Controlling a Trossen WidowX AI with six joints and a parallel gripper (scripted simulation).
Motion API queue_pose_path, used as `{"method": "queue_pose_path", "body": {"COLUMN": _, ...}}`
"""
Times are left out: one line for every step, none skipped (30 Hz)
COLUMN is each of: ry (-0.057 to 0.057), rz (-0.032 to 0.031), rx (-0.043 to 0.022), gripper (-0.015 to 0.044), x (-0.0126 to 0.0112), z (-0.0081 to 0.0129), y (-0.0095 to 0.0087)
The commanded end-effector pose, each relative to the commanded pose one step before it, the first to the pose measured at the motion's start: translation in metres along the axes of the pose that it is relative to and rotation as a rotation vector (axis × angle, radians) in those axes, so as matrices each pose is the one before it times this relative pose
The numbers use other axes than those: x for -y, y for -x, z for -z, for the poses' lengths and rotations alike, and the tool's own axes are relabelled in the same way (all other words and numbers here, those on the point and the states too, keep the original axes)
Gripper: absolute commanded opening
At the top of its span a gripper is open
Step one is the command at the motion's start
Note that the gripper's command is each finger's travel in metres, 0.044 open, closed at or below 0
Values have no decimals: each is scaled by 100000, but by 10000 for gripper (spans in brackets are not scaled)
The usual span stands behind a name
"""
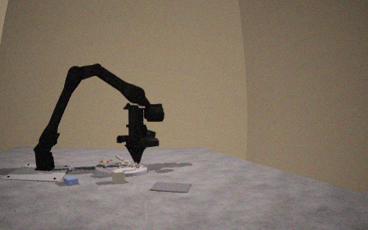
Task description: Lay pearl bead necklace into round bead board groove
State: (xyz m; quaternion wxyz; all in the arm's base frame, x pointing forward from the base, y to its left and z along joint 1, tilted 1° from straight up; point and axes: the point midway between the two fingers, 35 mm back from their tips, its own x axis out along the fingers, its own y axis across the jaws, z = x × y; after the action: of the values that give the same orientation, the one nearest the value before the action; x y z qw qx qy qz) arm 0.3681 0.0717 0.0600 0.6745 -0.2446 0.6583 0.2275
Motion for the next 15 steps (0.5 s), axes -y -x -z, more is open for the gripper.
{"method": "queue_pose_path", "body": {"ry": 275, "rz": 179, "rx": 71, "gripper": 0, "x": 98, "z": 166, "y": -151}}
{"method": "queue_pose_path", "body": {"ry": 0, "rz": 0, "rx": -1, "gripper": 0, "x": 0, "z": -1, "y": -157}}
{"method": "queue_pose_path", "body": {"ry": 0, "rz": 0, "rx": -1, "gripper": 0, "x": 0, "z": 0, "y": -158}}
{"method": "queue_pose_path", "body": {"ry": 0, "rz": 0, "rx": -1, "gripper": 0, "x": 0, "z": 1, "y": -158}}
{"method": "queue_pose_path", "body": {"ry": 0, "rz": 0, "rx": -1, "gripper": 0, "x": -1, "z": 2, "y": -157}}
{"method": "queue_pose_path", "body": {"ry": 0, "rz": 0, "rx": -1, "gripper": 0, "x": -1, "z": 2, "y": -124}}
{"method": "queue_pose_path", "body": {"ry": 0, "rz": 0, "rx": 0, "gripper": 0, "x": -1, "z": 1, "y": -74}}
{"method": "queue_pose_path", "body": {"ry": 0, "rz": 0, "rx": 0, "gripper": 0, "x": 0, "z": 0, "y": -25}}
{"method": "queue_pose_path", "body": {"ry": 0, "rz": 0, "rx": 0, "gripper": 0, "x": 0, "z": 0, "y": 0}}
{"method": "queue_pose_path", "body": {"ry": 0, "rz": 0, "rx": 0, "gripper": 0, "x": 0, "z": 0, "y": 0}}
{"method": "queue_pose_path", "body": {"ry": 0, "rz": 0, "rx": 0, "gripper": 0, "x": 0, "z": 0, "y": 0}}
{"method": "queue_pose_path", "body": {"ry": 0, "rz": 0, "rx": 0, "gripper": 0, "x": 0, "z": 0, "y": 0}}
{"method": "queue_pose_path", "body": {"ry": 0, "rz": 0, "rx": 0, "gripper": 0, "x": 0, "z": 0, "y": 0}}
{"method": "queue_pose_path", "body": {"ry": 0, "rz": 0, "rx": 0, "gripper": 0, "x": 0, "z": 0, "y": 0}}
{"method": "queue_pose_path", "body": {"ry": 0, "rz": 0, "rx": 0, "gripper": 0, "x": 0, "z": 0, "y": 0}}
